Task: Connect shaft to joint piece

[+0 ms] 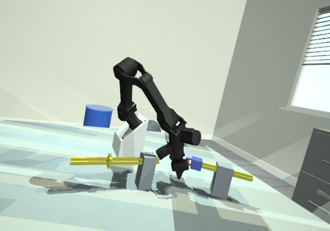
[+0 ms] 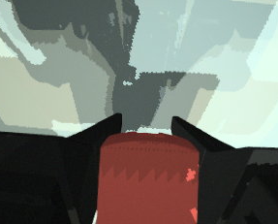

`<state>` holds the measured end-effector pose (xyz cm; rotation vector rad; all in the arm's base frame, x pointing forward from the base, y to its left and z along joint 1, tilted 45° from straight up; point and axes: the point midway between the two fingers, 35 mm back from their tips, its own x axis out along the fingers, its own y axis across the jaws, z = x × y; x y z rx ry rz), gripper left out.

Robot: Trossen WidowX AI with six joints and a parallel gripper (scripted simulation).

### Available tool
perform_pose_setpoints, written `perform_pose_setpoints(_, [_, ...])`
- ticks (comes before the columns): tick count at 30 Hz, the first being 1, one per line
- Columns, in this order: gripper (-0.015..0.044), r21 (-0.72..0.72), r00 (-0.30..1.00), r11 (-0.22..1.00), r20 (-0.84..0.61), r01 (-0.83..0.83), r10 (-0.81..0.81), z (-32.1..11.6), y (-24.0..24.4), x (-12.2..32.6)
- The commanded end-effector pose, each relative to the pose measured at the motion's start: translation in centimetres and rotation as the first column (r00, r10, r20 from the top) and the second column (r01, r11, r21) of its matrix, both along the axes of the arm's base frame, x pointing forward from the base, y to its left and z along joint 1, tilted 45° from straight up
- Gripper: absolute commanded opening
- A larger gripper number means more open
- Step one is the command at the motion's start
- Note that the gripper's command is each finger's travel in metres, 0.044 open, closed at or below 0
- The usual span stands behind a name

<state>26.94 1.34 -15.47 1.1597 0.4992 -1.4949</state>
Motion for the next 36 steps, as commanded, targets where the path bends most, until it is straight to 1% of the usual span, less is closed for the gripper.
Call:
perform_pose_setpoints(1, [0.0182, -0.006, 1.0, 1.0, -0.004, -0.004, 0.004, -0.08, -0.11, -0.03])
perform_pose_setpoints(28, [0.0182, -0.006, 1.0, 1.0, -0.004, -0.004, 0.004, -0.08, -0.11, -0.03])
perform_pose_setpoints(29, [0.0156, 0.0, 1.0, 1.0, 0.0, 0.0, 0.0, 0.0, 0.0, 0.0])
perform_pose_setpoints(30, [0.0147, 0.0, 1.0, 1.0, 0.0, 0.0, 0.0, 0.0, 0.0, 0.0])
perform_pose_setpoints(35, [0.0147, 0.0, 1.0, 1.0, 0.0, 0.0, 0.0, 0.0, 0.0, 0.0])
perform_pose_setpoints(36, [0.0121, 0.0, 1.0, 1.0, 0.0, 0.0, 0.0, 0.0, 0.0, 0.0])
